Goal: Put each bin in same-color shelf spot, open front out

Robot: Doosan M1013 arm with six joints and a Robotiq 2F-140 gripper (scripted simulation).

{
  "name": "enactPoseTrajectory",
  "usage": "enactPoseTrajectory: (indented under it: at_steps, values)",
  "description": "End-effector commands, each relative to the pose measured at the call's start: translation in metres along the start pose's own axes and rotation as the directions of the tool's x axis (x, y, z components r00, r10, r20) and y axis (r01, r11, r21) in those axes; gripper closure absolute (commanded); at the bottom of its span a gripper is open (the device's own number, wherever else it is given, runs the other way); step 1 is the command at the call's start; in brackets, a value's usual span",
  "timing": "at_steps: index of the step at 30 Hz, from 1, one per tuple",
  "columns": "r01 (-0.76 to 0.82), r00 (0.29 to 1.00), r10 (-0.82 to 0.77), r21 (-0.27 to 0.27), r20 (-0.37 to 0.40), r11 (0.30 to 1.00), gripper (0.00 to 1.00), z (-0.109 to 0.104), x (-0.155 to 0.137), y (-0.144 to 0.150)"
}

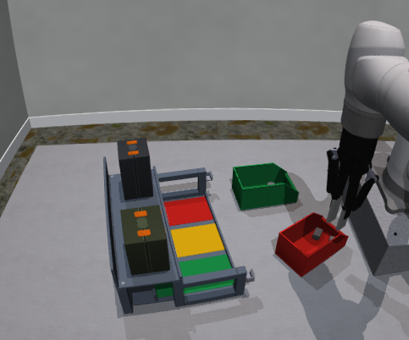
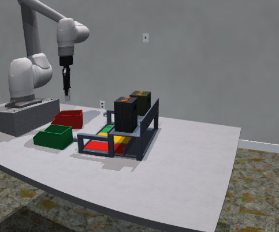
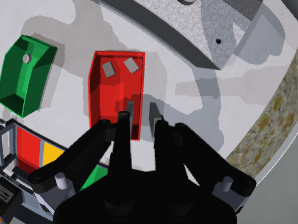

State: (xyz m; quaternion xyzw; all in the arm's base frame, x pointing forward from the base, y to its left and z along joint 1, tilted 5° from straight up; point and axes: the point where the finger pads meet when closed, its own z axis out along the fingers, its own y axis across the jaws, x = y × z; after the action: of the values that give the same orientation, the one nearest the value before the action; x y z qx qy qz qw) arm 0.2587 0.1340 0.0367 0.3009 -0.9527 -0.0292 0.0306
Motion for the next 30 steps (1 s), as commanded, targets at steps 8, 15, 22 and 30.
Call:
enactPoseTrajectory:
  at_steps: [8,15,22,30]
  values:
    - [0.000,1.000,0.000,0.000,0.000,1.000,0.76,0.020,0.000,0.000]
    - [0.000,1.000,0.000,0.000,0.000,1.000,0.76,0.029,0.000,0.001]
    - [0.000,1.000,0.000,0.000,0.000,1.000,0.76,0.038,0.000,0.001]
    - [0.000,1.000,0.000,0.000,0.000,1.000,0.76,0.043,0.000,0.001]
